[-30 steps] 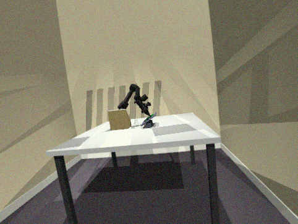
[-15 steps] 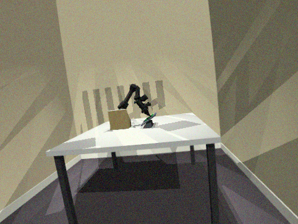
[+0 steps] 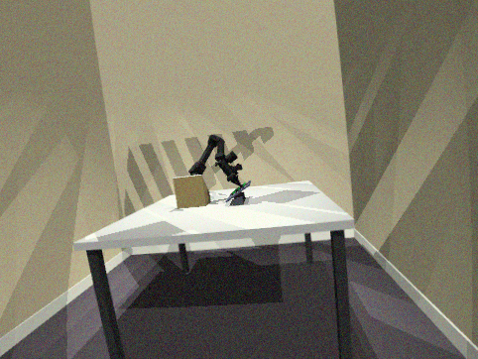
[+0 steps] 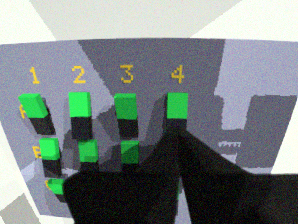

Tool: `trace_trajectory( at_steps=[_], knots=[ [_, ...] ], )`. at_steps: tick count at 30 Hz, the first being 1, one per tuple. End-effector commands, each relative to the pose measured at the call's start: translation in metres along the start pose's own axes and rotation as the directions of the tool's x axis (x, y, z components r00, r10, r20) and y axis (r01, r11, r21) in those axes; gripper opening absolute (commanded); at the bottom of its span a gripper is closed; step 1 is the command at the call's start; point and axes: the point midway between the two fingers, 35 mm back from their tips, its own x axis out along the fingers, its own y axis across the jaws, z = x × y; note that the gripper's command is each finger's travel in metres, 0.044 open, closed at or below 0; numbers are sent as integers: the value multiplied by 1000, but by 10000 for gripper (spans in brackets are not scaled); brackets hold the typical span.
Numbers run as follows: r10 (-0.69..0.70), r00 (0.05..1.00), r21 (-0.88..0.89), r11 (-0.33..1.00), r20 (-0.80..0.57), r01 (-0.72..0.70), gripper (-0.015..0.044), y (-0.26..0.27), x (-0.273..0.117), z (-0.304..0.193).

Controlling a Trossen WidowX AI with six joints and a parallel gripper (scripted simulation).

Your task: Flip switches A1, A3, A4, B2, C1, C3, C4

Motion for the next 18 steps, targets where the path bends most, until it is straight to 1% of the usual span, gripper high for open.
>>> trace_trajectory(
  at_steps=[1, 18],
  knots=[
    [-4, 1000, 4, 1000, -1, 4, 0, -1, 1, -1],
    [-4, 1000, 4, 1000, -1, 4, 0, -1, 3, -1]
  ],
)
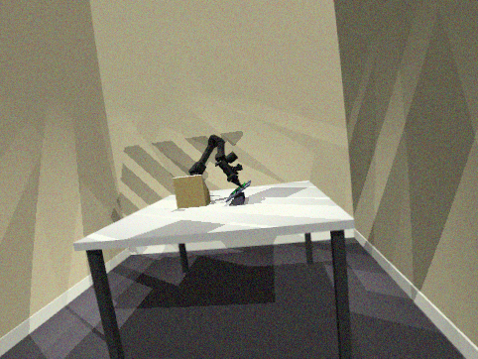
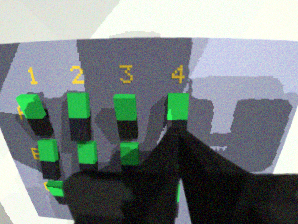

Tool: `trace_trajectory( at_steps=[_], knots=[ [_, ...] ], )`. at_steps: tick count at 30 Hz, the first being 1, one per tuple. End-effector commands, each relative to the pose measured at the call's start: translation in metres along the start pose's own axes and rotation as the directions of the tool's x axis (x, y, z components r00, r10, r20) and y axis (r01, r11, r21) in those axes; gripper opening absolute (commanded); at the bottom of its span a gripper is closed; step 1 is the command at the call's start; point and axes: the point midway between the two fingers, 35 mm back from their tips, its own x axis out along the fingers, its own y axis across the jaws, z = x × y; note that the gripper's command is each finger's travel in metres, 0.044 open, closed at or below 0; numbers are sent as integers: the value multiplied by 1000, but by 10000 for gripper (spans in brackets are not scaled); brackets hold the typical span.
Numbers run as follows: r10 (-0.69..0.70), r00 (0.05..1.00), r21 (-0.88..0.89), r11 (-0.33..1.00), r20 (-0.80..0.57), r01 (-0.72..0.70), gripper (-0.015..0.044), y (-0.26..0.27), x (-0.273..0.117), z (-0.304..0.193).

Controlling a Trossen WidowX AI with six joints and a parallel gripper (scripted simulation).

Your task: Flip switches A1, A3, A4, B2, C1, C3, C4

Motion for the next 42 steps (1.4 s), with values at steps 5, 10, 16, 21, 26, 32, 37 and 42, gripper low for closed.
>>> trace_trajectory(
  at_steps=[5, 10, 16, 21, 26, 32, 37, 42],
  knots=[
    [-4, 1000, 3, 1000, -1, 4, 0, -1, 2, -1],
    [-4, 1000, 4, 1000, -1, 4, 0, -1, 2, -1],
    [-4, 1000, 4, 1000, -1, 4, 0, -1, 3, -1],
    [-12, 1000, -1, 1000, -16, 12, 0, -4, -23, 2],
    [-7, 1000, 3, 1000, -29, 7, 0, -2, -62, 2],
    [-7, 1000, 3, 1000, -29, 7, 0, 0, -62, 2],
    [-8, 999, 5, 1000, -32, 9, 0, 41, -63, -17],
    [-4, 1000, 7, 1000, -30, 4, 0, 68, -63, -38]
  ],
)
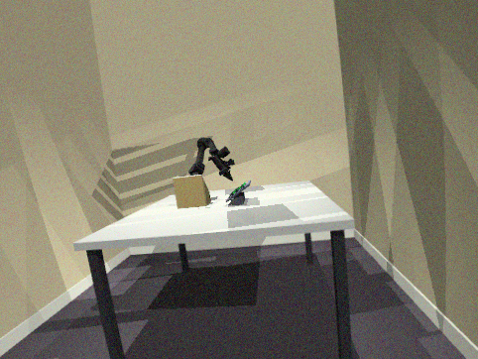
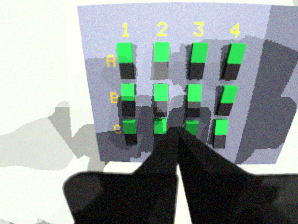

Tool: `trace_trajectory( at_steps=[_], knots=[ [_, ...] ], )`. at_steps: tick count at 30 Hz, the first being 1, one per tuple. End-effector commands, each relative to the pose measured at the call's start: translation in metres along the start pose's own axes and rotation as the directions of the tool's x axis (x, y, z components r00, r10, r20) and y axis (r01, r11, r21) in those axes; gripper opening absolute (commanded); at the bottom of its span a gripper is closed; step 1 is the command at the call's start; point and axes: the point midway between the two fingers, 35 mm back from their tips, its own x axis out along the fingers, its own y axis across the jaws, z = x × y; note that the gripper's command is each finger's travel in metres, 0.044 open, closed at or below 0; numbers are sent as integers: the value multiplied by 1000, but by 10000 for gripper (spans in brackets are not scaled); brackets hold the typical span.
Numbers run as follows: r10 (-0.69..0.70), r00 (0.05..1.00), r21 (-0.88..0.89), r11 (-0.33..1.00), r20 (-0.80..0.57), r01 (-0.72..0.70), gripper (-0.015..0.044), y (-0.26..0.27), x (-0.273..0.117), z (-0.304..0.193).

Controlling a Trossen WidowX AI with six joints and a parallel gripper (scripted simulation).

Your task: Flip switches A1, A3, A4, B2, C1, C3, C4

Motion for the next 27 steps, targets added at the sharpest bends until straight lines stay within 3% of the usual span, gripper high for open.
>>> trace_trajectory(
  at_steps=[1, 9, 27],
  knots=[
    [-6, 1000, 3, 1000, 3, 6, 0, 10, 0, -10],
    [-5, 1000, 4, 1000, 28, 5, 0, 10, 34, -11],
    [-3, 1000, 4, 1000, 30, 3, 0, 10, 53, -11]
  ],
)
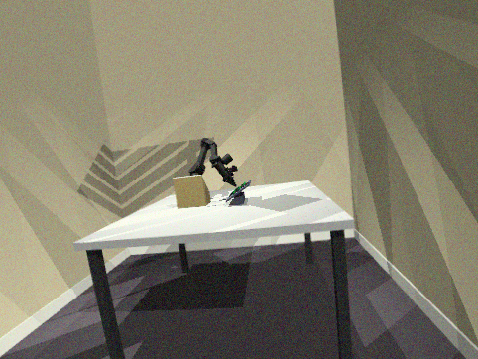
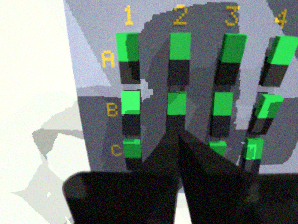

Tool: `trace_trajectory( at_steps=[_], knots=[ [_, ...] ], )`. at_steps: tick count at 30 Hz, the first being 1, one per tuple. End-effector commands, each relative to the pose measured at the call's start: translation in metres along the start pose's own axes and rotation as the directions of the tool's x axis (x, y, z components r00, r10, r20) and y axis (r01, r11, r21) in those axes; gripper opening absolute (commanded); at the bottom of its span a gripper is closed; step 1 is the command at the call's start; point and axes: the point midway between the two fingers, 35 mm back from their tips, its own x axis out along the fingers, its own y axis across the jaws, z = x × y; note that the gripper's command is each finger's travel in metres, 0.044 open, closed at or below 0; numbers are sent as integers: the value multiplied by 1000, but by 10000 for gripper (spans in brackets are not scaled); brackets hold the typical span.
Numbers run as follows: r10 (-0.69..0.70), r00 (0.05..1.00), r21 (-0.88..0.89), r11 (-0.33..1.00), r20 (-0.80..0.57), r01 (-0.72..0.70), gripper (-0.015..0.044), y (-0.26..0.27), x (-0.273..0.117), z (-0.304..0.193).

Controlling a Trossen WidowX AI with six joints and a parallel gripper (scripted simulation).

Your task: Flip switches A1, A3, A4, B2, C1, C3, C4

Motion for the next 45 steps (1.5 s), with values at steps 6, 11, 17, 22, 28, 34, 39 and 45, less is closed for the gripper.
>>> trace_trajectory(
  at_steps=[6, 11, 17, 22, 28, 34, 39, 45],
  knots=[
    [-4, 1000, 10, 1000, -7, 4, 0, -2, 10, -3],
    [-4, 1000, 10, 1000, -7, 4, 0, -2, 10, -3],
    [-4, 1000, 10, 1000, -7, 4, 0, -2, 10, -3],
    [-4, 1000, 10, 1000, -7, 4, 0, -2, 10, -3],
    [-4, 1000, 10, 1000, -7, 4, 0, -2, 10, -3],
    [-4, 1000, 10, 1000, -7, 4, 0, -2, 10, -3],
    [-4, 1000, 10, 1000, -7, 4, 0, -2, 11, -3],
    [-4, 1000, 10, 1000, -7, 4, 0, -2, 12, -3]
  ],
)
